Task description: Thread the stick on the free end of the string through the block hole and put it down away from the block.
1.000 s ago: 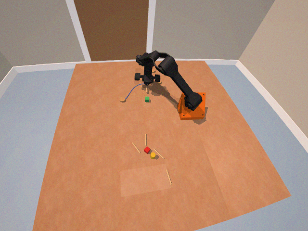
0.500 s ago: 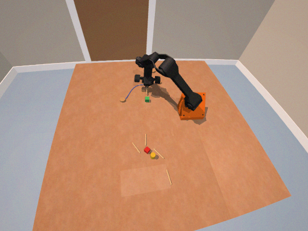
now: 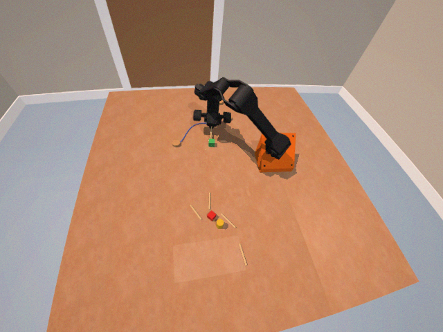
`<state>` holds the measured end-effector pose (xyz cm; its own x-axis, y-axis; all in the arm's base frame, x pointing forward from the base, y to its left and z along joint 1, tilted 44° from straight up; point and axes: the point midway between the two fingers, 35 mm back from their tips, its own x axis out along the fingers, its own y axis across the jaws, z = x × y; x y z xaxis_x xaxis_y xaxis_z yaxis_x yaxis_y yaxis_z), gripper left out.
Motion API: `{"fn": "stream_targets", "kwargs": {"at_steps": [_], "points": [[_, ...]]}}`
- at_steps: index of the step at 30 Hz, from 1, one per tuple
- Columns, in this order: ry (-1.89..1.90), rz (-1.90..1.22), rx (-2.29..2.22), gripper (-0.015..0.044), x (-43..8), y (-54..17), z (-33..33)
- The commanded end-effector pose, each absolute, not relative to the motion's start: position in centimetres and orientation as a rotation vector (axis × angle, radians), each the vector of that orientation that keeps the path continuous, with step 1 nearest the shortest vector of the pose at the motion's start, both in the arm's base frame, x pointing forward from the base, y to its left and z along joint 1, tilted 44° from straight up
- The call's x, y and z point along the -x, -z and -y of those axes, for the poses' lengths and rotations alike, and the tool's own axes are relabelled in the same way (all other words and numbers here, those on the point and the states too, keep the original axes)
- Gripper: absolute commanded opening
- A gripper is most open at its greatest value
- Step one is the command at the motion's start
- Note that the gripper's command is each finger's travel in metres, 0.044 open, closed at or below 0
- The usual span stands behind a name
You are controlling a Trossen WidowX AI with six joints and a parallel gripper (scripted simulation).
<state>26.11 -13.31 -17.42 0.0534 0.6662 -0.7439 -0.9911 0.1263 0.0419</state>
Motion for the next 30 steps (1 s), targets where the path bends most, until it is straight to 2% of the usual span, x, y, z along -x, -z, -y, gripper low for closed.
{"fn": "stream_targets", "kwargs": {"at_steps": [1, 30], "points": [[-1.374, -0.715, 0.562, 0.0, -25.9, 17.1, 12.5], [-1.375, -0.713, 0.559, 0.0, -25.9, 15.6, 10.6]]}}
